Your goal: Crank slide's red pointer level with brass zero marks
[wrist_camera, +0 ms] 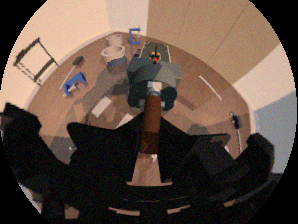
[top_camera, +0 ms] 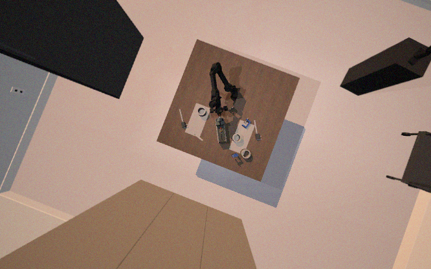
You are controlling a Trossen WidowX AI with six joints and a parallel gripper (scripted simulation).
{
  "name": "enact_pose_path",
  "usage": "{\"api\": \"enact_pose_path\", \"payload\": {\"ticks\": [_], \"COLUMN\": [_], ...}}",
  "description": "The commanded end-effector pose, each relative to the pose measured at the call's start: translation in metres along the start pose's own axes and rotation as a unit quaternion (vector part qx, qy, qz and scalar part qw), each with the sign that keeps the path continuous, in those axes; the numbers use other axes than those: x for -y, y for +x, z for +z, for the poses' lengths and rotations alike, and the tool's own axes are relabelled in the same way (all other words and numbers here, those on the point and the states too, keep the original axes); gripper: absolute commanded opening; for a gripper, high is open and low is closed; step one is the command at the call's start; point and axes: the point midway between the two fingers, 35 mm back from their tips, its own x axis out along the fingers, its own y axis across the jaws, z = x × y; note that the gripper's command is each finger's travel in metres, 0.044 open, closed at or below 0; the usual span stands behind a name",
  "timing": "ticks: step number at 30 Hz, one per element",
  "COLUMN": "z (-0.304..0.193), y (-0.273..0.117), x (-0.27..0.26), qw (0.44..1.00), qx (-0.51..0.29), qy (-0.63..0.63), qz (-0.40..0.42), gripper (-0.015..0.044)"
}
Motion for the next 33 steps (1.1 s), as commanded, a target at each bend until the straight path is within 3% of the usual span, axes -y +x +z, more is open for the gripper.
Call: {"api": "enact_pose_path", "payload": {"ticks": [1,33], "z": [0.0,-0.014], "y": [-0.001,0.013], "x": [0.009,0.03], "qw": [1.0,1.0], "qx": [-0.001,-0.001], "qy": [0.005,0.005], "qz": [-0.012,-0.013], "gripper": [0.0,0.0]}}
